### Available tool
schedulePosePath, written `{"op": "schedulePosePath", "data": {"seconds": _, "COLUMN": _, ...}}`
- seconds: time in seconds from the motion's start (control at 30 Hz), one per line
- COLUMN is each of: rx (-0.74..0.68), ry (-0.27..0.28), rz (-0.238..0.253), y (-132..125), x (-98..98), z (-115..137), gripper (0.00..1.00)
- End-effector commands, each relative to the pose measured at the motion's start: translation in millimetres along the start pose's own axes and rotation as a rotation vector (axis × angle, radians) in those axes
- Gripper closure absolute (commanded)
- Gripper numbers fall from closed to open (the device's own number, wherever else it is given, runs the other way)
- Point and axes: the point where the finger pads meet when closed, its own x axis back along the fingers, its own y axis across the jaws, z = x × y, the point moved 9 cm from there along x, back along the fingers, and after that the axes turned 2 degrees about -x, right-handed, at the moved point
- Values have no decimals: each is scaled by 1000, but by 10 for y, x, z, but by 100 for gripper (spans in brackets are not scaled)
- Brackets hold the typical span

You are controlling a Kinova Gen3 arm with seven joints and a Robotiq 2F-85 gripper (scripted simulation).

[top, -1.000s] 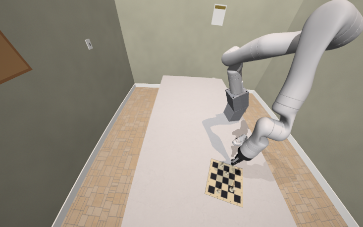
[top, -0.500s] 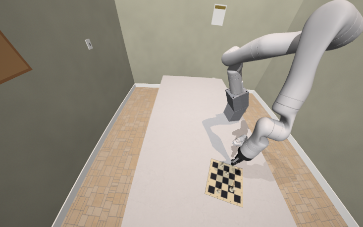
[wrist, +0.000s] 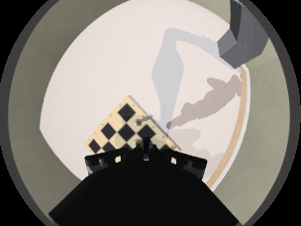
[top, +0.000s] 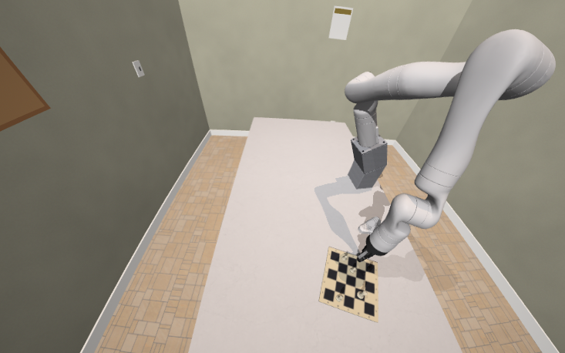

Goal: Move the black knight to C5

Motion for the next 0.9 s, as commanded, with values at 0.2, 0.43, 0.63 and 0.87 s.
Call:
{"op": "schedulePosePath", "data": {"seconds": 0.2, "rx": -1, "ry": 6, "rz": 1, "y": -19, "x": -449, "z": 34, "gripper": 100}}
{"op": "schedulePosePath", "data": {"seconds": 0.43, "rx": -3, "ry": 3, "rz": 2, "y": -27, "x": -520, "z": 23, "gripper": 100}}
{"op": "schedulePosePath", "data": {"seconds": 0.63, "rx": -4, "ry": 3, "rz": 1, "y": -27, "x": -525, "z": 29, "gripper": 100}}
{"op": "schedulePosePath", "data": {"seconds": 0.87, "rx": -4, "ry": 3, "rz": 1, "y": -27, "x": -525, "z": 29, "gripper": 100}}
